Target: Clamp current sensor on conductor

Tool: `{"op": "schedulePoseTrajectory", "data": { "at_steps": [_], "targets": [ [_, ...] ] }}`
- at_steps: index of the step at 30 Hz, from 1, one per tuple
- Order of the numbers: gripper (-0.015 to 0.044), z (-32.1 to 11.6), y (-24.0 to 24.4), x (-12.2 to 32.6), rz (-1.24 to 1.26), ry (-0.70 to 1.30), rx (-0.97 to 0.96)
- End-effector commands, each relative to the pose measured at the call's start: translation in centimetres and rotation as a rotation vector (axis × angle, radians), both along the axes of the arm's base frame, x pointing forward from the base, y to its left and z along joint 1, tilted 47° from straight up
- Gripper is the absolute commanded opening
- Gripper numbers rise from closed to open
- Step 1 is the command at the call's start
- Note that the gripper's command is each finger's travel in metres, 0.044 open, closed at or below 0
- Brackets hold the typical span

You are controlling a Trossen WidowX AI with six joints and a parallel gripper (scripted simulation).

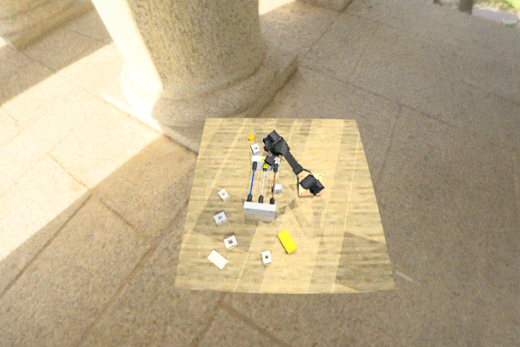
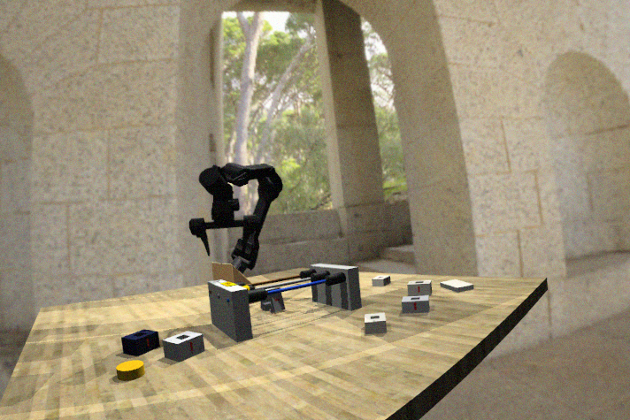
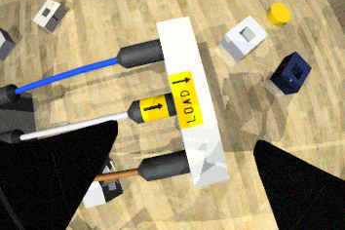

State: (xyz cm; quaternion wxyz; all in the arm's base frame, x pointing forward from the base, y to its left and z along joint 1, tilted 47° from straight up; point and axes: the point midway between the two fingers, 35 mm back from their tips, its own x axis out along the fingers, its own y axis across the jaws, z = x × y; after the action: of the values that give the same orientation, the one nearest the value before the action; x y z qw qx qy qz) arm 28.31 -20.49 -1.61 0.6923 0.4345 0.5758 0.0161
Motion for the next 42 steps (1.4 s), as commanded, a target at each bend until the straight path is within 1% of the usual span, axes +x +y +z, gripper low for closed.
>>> {"op": "schedulePoseTrajectory", "data": {
  "at_steps": [1,3,5,7,8,14,17,28,42],
  "targets": [
    [0.044,-0.1,0.0,0.0,0.001,-0.001,0.006],
    [0.044,-0.1,0.0,0.0,0.001,-0.001,0.006],
    [0.0387,0.4,0.9,-0.2,0.027,-0.014,0.008],
    [0.0335,1.5,3.4,-1.1,0.098,-0.05,0.015],
    [0.0328,2.1,4.8,-1.6,0.136,-0.07,0.018],
    [0.0328,4.9,12.9,-5.6,0.358,-0.199,0.044],
    [0.0328,5.5,15.8,-7.6,0.437,-0.251,0.055],
    [0.0328,5.5,16.2,-7.7,0.445,-0.256,0.056],
    [0.0328,3.9,17.6,-7.0,0.444,-0.254,0.052]
  ]
}}
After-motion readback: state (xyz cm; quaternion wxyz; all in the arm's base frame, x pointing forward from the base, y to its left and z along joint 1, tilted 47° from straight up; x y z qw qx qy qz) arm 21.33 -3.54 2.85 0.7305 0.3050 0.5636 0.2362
